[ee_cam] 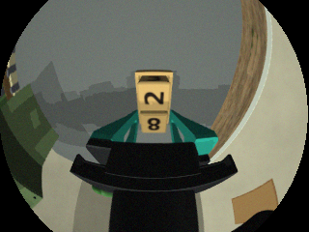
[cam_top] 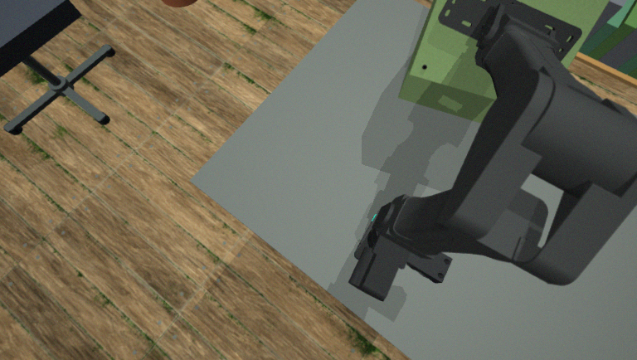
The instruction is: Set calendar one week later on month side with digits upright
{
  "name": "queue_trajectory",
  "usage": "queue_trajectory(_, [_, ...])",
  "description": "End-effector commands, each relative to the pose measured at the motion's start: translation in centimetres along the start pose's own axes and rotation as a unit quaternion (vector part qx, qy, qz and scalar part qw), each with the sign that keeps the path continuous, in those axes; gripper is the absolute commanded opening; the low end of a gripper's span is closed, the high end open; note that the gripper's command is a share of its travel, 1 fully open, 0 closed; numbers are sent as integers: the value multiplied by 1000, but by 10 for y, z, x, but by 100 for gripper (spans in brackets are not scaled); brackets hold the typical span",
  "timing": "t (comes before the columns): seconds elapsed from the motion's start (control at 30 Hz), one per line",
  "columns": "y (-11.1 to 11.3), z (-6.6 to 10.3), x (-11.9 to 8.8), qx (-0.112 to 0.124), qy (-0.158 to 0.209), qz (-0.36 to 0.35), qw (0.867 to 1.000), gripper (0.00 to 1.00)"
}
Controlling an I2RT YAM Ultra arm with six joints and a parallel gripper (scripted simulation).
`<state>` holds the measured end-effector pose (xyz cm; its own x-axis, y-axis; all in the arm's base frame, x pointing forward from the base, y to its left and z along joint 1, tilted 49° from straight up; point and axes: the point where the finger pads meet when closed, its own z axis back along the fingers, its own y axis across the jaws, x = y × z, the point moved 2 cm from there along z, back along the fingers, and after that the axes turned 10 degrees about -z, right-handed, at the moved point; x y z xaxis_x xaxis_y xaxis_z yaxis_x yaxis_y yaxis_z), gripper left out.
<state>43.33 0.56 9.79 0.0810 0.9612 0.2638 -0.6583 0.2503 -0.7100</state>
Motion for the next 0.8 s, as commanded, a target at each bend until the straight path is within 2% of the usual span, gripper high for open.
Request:
queue_trajectory(0.0, [-3, 2, 1, -4, -1, 0, 1000, 47])
queue_trajectory(0.4, [-3, 2, 1, -4, -1, 0, 1000, 47])
queue_trajectory(0.43, [-3, 2, 1, -4, -1, 0, 1000, 27])
queue_trajectory(0.77, [-3, 2, 1, -4, -1, 0, 1000, 27])
